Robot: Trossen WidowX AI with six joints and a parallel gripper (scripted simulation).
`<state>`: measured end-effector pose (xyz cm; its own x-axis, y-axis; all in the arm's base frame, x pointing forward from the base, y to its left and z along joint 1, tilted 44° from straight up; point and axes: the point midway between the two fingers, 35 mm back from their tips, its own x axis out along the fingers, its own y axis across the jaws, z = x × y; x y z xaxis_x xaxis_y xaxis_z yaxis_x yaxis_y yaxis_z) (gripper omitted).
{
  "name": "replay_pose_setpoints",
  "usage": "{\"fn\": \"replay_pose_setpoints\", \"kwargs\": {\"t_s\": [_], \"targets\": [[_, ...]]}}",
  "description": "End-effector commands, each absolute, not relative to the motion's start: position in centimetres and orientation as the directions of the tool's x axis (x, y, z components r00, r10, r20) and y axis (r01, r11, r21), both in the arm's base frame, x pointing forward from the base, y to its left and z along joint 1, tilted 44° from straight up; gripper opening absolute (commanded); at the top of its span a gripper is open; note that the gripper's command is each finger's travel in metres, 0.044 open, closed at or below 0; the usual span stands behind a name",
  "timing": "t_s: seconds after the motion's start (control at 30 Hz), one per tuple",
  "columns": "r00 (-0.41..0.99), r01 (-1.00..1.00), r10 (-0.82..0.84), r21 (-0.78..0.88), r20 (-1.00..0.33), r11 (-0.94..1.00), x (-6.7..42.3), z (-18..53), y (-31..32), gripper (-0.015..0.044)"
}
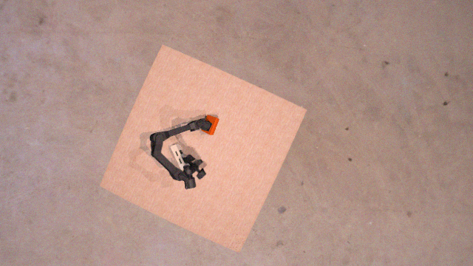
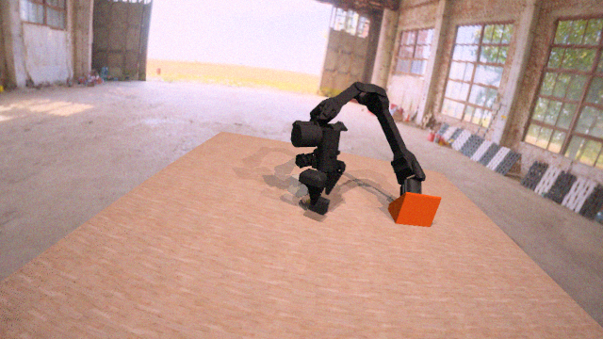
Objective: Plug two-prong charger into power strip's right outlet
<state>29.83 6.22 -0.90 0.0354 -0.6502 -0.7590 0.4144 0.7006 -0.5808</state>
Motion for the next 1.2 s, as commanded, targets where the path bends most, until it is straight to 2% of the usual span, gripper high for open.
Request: {"fn": "replay_pose_setpoints", "kwargs": {"t_s": [0.0, 0.63, 1.03, 1.17], "targets": [[0.032, 0.412, -0.655, -0.588, -0.755, 0.697, 29.8, -1.5, 5.5, 0.044], [0.032, 0.412, -0.657, -0.589, -0.753, 0.695, 29.9, -3.2, 3.8, 0.044], [0.033, 0.415, -0.653, -0.584, -0.757, 0.698, 30.0, -3.1, 4.1, 0.0125], [0.033, 0.415, -0.653, -0.584, -0.757, 0.698, 30.0, -3.1, 4.1, 0.0098]]}}
